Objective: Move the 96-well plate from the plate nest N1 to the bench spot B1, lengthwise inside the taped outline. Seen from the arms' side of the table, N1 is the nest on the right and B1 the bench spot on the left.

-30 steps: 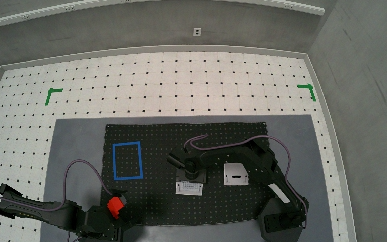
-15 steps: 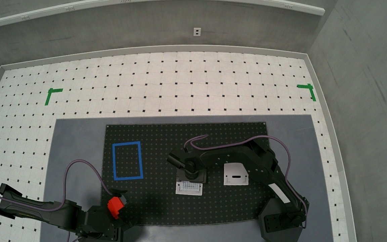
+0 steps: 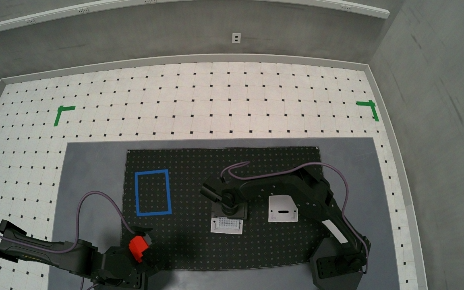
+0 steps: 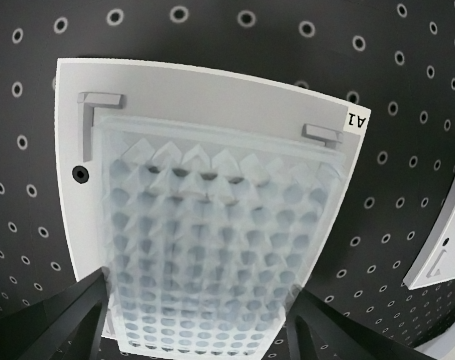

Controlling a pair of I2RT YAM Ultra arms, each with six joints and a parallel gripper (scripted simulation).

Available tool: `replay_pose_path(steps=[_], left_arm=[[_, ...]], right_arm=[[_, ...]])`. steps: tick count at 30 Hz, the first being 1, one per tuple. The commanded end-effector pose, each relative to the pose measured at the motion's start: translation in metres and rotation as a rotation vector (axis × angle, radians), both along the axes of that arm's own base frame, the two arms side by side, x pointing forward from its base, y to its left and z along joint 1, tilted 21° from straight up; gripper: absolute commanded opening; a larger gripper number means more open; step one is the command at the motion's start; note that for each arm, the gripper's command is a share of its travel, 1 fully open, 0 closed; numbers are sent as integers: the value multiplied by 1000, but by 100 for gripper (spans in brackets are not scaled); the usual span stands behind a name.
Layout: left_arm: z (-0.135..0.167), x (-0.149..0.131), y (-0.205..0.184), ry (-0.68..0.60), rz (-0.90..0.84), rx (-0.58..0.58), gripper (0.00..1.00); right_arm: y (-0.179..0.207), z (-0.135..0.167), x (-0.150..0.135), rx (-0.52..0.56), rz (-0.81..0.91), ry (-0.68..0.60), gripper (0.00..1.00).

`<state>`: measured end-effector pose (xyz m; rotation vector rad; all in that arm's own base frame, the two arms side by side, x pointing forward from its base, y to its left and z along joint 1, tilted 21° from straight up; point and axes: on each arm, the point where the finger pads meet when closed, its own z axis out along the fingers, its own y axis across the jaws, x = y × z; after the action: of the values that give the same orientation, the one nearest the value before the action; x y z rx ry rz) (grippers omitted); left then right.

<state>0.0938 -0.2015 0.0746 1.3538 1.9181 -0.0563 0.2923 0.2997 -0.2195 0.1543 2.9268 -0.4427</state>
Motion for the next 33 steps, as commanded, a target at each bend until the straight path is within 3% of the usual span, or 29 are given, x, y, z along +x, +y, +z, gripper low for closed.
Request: replay_pose_path(steps=[1, 33], left_arm=[[15, 0, -6, -7, 3, -41, 100], [15, 0, -6, -7, 3, -41, 100]], right_arm=[[7, 0, 3, 32, 6, -14, 79], [15, 9, 3, 44, 9, -16, 79]])
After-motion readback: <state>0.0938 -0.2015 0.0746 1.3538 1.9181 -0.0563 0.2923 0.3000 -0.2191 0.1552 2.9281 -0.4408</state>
